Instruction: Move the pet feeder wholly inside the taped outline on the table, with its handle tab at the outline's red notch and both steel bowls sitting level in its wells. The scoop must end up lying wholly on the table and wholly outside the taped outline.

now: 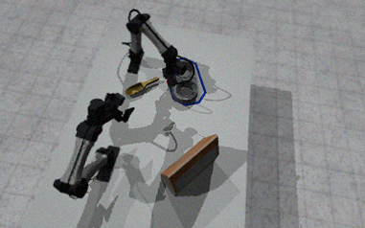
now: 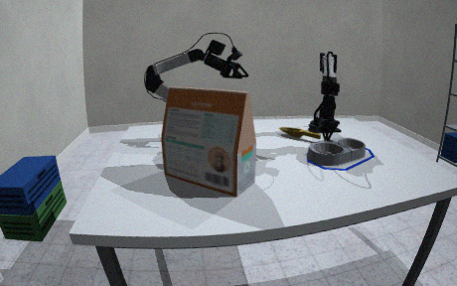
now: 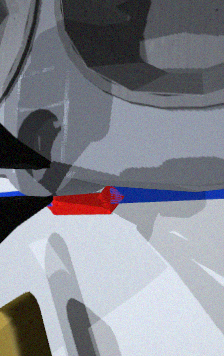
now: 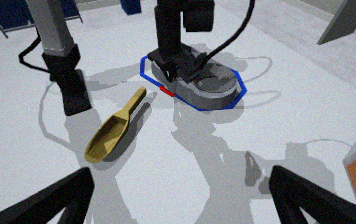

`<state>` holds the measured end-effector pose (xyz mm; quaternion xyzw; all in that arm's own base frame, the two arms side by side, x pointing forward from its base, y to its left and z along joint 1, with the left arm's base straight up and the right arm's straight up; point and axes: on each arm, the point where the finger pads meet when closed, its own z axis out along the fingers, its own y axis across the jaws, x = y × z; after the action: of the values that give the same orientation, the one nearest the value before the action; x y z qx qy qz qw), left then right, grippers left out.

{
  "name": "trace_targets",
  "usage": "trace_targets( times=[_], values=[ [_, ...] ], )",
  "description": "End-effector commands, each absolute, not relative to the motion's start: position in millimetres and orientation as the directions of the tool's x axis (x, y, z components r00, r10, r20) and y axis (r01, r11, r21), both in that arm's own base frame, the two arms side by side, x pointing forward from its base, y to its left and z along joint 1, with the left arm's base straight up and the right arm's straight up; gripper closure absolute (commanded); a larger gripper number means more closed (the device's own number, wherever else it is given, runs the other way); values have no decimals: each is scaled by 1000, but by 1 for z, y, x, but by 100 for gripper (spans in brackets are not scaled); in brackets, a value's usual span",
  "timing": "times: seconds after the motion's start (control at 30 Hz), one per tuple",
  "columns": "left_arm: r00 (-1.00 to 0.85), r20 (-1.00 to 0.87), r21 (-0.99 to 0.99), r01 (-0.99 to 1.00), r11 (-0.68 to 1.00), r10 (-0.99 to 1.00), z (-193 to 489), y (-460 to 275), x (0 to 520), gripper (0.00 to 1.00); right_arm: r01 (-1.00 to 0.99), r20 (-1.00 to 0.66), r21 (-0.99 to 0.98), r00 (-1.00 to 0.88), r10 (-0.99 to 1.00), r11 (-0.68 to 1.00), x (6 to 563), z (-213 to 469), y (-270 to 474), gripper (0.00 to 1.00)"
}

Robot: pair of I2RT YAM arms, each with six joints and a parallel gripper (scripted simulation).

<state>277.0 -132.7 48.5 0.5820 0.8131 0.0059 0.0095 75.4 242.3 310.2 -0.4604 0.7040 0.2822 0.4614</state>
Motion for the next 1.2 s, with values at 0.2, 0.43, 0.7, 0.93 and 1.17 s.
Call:
trace_targets(
  times=[0.2, 0.43, 0.7, 0.93, 1.17],
  values=[
    [-503, 30, 27, 864, 503, 864, 41, -110, 290, 92, -910, -911, -27, -148, -384, 414, 75, 311, 244, 0],
    [-503, 34, 24, 864, 503, 863, 40, -109, 288, 92, -910, -911, -27, -148, -384, 414, 75, 311, 244, 0],
    [-487, 24, 31, 873, 486, 873, 43, -119, 293, 92, -910, -911, -27, -148, -384, 414, 75, 311, 244, 0],
    [-488, 21, 34, 873, 487, 873, 41, -119, 294, 92, -910, -911, -27, -148, -384, 414, 75, 311, 244, 0],
    [-465, 23, 29, 885, 464, 885, 43, -124, 294, 92, -910, -911, -27, -148, -384, 414, 75, 311, 244, 0]
  ],
)
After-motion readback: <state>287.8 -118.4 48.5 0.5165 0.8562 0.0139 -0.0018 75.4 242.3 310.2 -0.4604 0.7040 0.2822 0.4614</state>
